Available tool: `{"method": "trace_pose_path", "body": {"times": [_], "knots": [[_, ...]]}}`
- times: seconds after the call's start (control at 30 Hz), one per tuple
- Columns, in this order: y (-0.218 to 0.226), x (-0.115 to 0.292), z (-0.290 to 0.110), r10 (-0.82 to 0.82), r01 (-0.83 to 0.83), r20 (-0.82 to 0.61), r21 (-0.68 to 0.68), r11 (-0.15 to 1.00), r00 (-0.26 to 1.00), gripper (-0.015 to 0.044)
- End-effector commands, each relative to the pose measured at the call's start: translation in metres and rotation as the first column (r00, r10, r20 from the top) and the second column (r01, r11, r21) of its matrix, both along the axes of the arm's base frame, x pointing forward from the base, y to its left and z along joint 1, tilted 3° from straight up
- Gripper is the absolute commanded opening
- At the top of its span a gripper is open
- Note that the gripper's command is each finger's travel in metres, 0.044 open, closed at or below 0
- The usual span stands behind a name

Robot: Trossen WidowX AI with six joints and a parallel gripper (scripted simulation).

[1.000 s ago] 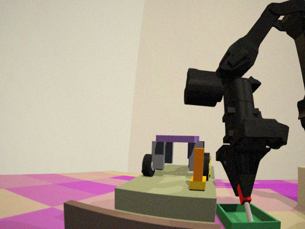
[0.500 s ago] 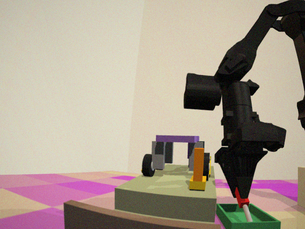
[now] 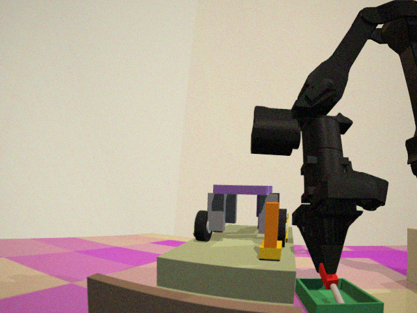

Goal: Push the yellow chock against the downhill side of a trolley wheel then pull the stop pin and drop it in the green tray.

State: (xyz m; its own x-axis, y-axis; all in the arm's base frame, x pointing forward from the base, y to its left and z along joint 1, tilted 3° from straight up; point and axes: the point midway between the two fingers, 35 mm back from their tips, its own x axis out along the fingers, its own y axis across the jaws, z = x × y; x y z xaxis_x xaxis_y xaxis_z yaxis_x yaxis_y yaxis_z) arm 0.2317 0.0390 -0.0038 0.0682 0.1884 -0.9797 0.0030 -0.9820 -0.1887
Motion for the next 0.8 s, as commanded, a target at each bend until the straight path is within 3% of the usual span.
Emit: {"method": "trace_pose_path", "body": {"times": [0.0, 0.4, 0.6, 0.77], "knots": [[-0.0013, -0.0017, -0.0029, 0.006, -0.006, -0.004, 0.003, 1.0, 1.0, 0.019], [-0.0049, -0.0019, -0.0066, 0.006, -0.006, -0.005, 0.003, 1.0, 1.0, 0.019], [-0.0046, 0.0003, -0.0042, 0.0, 0.0, 0.001, 0.0, 1.0, 1.0, 0.034], [-0.0046, 0.0003, -0.0034, 0.0, 0.0, 0.0, 0.0, 1.0, 1.0, 0.034]]}}
